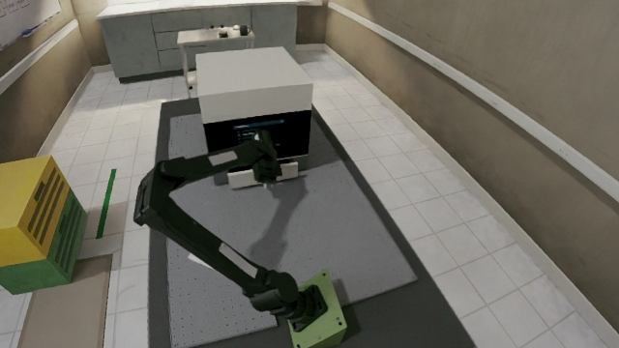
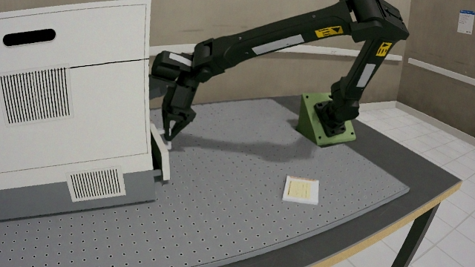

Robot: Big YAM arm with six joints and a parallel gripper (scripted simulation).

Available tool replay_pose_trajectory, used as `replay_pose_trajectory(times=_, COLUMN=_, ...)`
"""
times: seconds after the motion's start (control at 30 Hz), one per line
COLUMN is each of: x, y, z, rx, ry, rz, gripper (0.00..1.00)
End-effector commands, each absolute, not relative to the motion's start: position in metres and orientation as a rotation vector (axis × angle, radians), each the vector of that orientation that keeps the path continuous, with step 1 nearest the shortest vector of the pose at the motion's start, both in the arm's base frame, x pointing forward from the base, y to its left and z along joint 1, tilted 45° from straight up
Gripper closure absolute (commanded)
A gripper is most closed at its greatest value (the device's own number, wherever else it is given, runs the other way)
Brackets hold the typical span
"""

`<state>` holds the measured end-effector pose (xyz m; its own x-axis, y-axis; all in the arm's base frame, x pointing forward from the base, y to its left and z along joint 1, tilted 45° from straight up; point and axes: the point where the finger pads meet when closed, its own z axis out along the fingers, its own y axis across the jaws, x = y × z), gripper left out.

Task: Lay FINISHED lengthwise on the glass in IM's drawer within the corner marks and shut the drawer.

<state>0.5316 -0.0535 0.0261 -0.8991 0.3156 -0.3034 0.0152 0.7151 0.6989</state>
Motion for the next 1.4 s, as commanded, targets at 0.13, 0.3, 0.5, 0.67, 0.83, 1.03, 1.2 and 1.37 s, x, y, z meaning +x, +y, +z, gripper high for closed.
replay_pose_trajectory(times=0.13, x=0.530, y=-0.043, z=0.017, rx=0.260, ry=2.538, rz=1.035, gripper=0.92)
replay_pose_trajectory(times=0.3, x=0.530, y=-0.043, z=0.017, rx=0.260, ry=2.538, rz=1.035, gripper=0.92)
replay_pose_trajectory(times=0.5, x=0.527, y=-0.052, z=0.024, rx=0.207, ry=2.602, rz=1.054, gripper=0.92)
replay_pose_trajectory(times=0.67, x=0.514, y=-0.060, z=0.032, rx=0.224, ry=2.587, rz=1.042, gripper=0.92)
replay_pose_trajectory(times=0.83, x=0.510, y=-0.058, z=0.032, rx=0.221, ry=2.587, rz=1.044, gripper=0.92)
replay_pose_trajectory(times=1.03, x=0.502, y=-0.061, z=0.031, rx=0.229, ry=2.585, rz=1.043, gripper=0.92)
replay_pose_trajectory(times=1.2, x=0.495, y=-0.060, z=0.031, rx=0.229, ry=2.585, rz=1.043, gripper=0.92)
replay_pose_trajectory(times=1.37, x=0.491, y=-0.059, z=0.030, rx=0.228, ry=2.585, rz=1.043, gripper=0.92)
